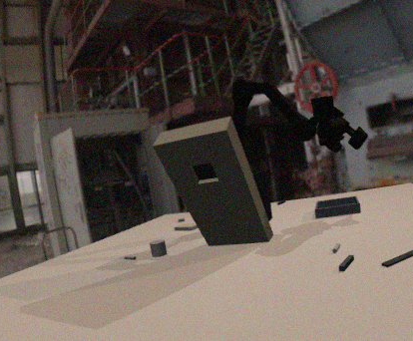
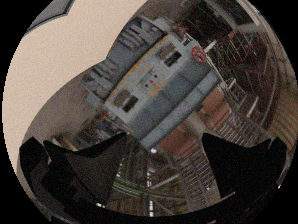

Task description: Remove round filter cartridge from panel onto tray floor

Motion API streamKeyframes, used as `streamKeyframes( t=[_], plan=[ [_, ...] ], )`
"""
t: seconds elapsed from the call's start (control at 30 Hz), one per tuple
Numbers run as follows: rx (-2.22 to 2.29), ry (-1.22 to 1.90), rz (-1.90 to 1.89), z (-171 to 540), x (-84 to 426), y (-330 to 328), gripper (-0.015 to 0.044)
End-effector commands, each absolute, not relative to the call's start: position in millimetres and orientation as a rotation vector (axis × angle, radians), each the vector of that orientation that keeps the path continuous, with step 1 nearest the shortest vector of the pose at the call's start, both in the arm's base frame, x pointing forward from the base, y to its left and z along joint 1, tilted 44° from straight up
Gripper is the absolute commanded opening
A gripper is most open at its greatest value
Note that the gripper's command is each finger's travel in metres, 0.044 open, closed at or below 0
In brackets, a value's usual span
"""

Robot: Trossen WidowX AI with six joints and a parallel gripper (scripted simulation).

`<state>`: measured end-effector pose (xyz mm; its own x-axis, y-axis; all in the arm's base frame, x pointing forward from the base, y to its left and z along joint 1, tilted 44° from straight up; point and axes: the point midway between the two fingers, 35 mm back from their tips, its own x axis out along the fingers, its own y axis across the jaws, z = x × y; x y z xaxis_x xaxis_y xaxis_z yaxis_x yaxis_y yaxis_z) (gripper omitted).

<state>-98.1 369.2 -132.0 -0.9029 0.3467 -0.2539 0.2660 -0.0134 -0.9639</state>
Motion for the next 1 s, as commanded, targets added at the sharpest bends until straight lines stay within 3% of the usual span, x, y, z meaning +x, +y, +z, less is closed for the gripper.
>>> streamKeyframes(
  t=[0.0,0.13,0.33,0.5,0.7,0.97],
  plan=[
    [-0.68,-2.155,2.093,-132,-97,370,0.0374],
    [-0.848,-1.926,2.168,-122,-77,387,0.0269],
    [-1.145,-1.247,2.241,-103,-19,412,0.0111],
    [-1.247,-0.637,2.162,-93,31,413,0.0107],
    [-1.252,0.025,1.797,-70,102,397,0.0107],
    [-1.136,0.407,1.375,-42,158,366,0.0107]
  ],
)
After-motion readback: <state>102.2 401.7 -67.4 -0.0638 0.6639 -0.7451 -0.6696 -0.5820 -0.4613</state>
